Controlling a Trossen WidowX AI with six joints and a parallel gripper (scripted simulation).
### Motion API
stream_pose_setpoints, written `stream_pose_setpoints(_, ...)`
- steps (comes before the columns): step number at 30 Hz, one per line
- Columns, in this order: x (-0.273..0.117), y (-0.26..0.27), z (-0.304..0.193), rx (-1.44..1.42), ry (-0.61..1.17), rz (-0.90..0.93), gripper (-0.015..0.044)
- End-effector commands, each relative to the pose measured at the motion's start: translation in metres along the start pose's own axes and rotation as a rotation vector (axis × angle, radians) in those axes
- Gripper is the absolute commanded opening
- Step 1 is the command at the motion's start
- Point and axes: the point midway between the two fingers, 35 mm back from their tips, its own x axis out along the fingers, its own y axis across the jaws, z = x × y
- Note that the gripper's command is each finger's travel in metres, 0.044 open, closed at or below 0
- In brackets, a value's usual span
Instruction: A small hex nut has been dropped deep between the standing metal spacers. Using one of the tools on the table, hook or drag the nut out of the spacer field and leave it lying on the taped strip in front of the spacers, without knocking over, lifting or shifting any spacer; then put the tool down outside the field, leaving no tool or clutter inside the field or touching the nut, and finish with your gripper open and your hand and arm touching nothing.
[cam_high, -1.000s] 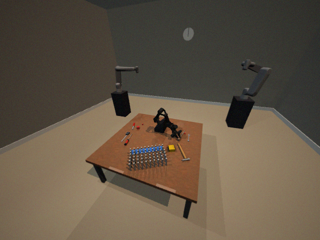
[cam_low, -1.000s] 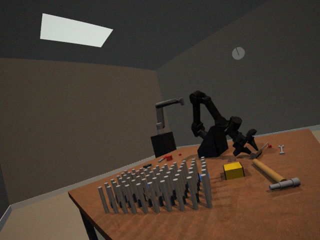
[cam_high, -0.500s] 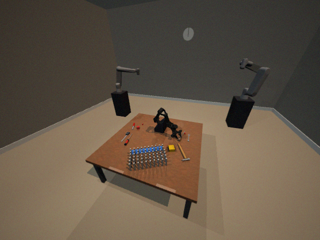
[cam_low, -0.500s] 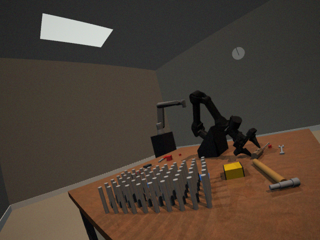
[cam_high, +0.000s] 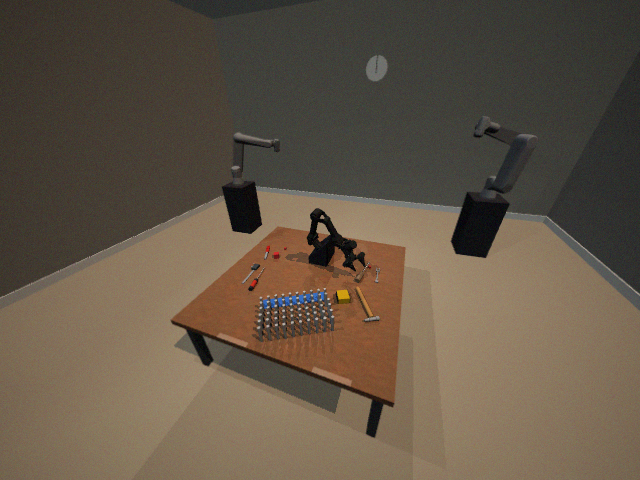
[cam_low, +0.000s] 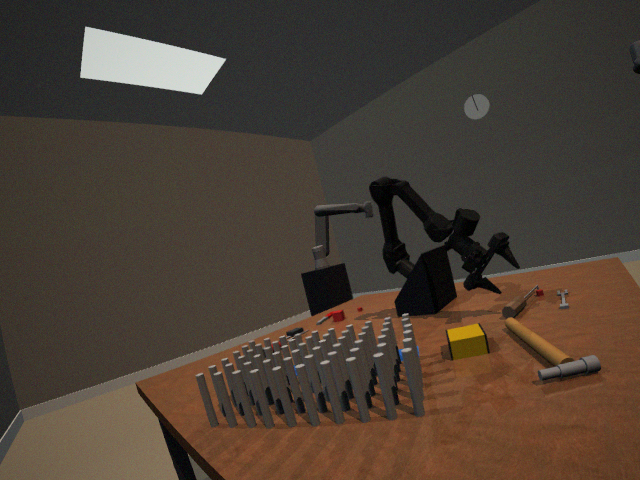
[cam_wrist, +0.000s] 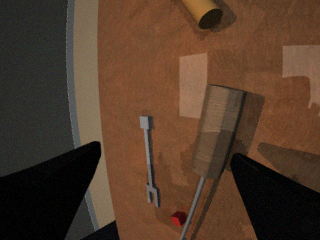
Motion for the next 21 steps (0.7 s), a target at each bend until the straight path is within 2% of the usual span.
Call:
stream_pose_setpoints(1,-0.0059,0.0013,-0.0004,0.014,0.0,-0.012,0.044)
stream_pose_setpoints(21,-0.0051,0.0015,-0.0004,0.014,0.005,-0.018,0.044)
